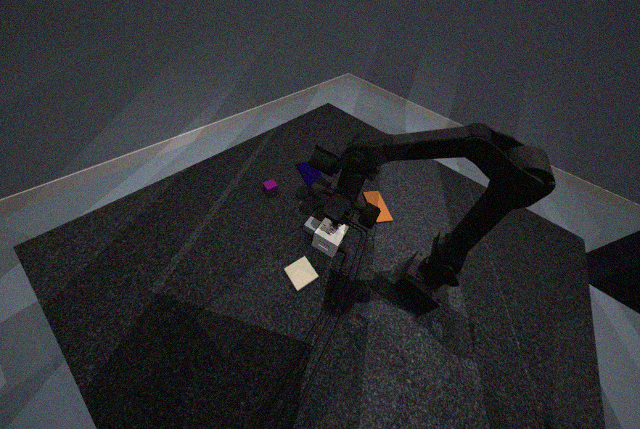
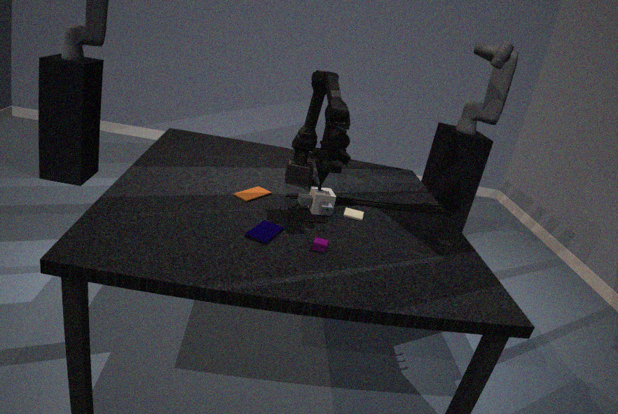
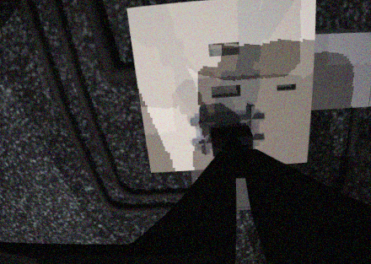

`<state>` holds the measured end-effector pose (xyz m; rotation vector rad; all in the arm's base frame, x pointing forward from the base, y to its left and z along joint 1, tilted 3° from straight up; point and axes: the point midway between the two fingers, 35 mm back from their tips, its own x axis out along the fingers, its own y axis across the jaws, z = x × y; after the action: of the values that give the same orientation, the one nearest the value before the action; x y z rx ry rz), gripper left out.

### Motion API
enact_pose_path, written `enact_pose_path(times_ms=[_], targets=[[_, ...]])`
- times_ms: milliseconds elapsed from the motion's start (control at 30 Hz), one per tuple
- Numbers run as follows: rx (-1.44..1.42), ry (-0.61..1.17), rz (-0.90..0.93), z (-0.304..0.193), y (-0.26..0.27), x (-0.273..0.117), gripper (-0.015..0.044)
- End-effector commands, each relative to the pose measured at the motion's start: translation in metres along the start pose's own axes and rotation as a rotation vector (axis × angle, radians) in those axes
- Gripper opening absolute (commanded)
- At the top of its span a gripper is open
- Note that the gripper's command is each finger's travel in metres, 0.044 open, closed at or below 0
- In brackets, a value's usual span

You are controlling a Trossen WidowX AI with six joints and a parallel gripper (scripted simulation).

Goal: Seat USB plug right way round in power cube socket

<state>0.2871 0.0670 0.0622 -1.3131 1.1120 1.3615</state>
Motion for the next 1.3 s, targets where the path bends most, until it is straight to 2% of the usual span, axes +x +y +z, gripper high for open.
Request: enact_pose_path(times_ms=[0, 1267], targets=[[-0.002, 0.0, 0.001, 0.0001, 0.0003, 0.0012, 0.0], [-0.002, 0.0, 0.001, 0.0001, 0.0004, 0.0058, 0.0]])
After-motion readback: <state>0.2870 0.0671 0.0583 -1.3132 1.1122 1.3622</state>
